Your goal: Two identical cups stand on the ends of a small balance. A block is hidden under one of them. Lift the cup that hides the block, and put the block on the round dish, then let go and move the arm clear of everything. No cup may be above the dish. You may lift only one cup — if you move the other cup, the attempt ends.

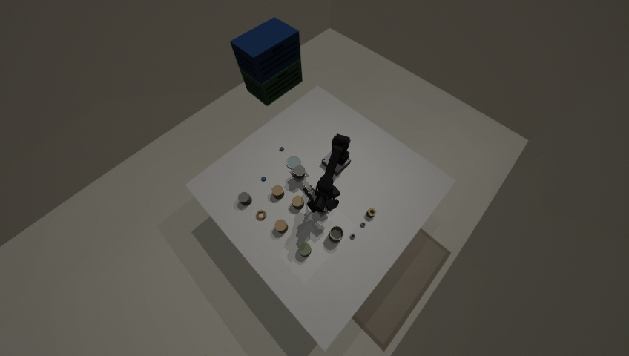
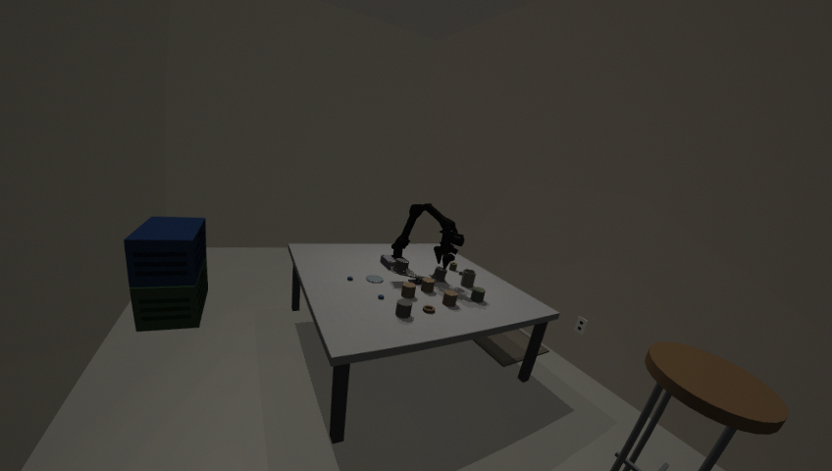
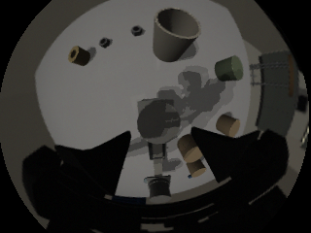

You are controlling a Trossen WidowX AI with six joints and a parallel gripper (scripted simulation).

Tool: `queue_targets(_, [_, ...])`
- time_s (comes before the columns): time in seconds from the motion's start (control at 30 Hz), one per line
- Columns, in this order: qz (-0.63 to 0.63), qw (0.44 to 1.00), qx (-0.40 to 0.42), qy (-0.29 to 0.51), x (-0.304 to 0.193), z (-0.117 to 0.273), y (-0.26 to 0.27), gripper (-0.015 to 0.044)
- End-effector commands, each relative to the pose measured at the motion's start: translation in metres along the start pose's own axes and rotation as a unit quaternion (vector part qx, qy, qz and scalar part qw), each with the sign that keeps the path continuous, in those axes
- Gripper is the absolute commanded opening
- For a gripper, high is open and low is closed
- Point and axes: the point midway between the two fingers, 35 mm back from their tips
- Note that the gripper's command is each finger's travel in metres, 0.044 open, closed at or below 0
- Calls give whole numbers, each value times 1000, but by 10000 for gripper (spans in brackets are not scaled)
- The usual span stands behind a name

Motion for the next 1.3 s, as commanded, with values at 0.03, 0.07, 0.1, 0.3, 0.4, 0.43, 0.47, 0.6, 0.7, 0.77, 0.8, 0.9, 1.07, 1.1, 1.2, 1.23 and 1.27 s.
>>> queue_targets(0.03, [2,1000,3,0,0,-8,1,440])
queue_targets(0.07, [2,1000,3,0,0,-9,1,440])
queue_targets(0.1, [2,1000,3,0,0,-11,1,440])
queue_targets(0.3, [2,1000,3,0,0,-21,1,440])
queue_targets(0.4, [2,1000,3,0,0,-26,1,440])
queue_targets(0.43, [2,1000,3,0,0,-27,1,440])
queue_targets(0.47, [2,1000,3,0,0,-29,1,440])
queue_targets(0.6, [2,1000,3,0,0,-35,1,440])
queue_targets(0.7, [2,1000,3,0,0,-40,1,440])
queue_targets(0.77, [2,1000,3,0,0,-43,1,440])
queue_targets(0.8, [1,1000,3,0,0,-45,1,440])
queue_targets(0.9, [2,1000,3,0,0,-50,1,440])
queue_targets(1.07, [2,1000,3,0,-1,-58,2,440])
queue_targets(1.1, [2,1000,3,0,-1,-59,2,440])
queue_targets(1.2, [2,1000,3,0,-1,-62,2,440])
queue_targets(1.23, [2,1000,3,0,-1,-62,2,414])
queue_targets(1.27, [2,1000,3,0,-1,-62,2,387])
Point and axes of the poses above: the point midway between the two fingers, 35 mm back from their tips, its own z axis back along the fingers, its own y axis across the jaws, x = y × z, and after that the axes turned 4 degrees about -z, right-handed
